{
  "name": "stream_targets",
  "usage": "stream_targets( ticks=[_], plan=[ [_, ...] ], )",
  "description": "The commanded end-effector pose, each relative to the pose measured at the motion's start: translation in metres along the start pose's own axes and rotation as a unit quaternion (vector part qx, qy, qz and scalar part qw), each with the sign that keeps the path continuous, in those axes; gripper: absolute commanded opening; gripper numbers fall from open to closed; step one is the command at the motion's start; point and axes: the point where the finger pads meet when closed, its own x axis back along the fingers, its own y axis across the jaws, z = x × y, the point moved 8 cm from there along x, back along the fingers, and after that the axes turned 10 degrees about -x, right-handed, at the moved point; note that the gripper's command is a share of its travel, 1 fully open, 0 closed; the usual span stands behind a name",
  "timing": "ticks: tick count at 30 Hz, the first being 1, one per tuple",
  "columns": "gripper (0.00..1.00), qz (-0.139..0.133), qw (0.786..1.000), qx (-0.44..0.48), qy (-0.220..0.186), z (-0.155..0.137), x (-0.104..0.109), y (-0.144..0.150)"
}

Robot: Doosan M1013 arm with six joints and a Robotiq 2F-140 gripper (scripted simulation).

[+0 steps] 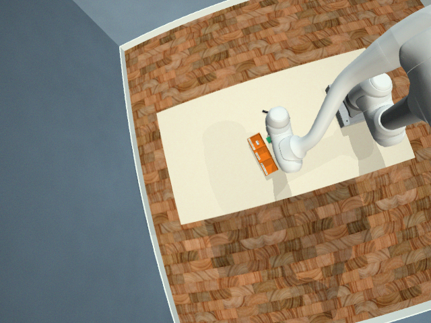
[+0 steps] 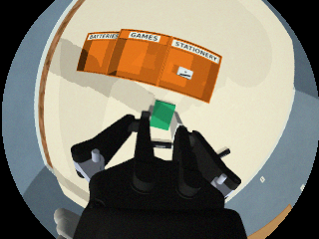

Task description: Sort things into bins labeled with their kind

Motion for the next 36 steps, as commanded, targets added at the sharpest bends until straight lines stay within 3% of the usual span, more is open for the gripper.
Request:
stream_targets(
  ticks=[1, 20, 36],
  plan=[
    [0.21, 0.000, 1.000, 0.000, 0.000, 0.000, 0.000, 0.000],
    [0.21, 0.000, 1.000, 0.000, 0.000, 0.000, 0.000, 0.000],
    [0.21, 0.000, 1.000, 0.000, 0.000, 0.000, 0.047, 0.000]
  ],
)
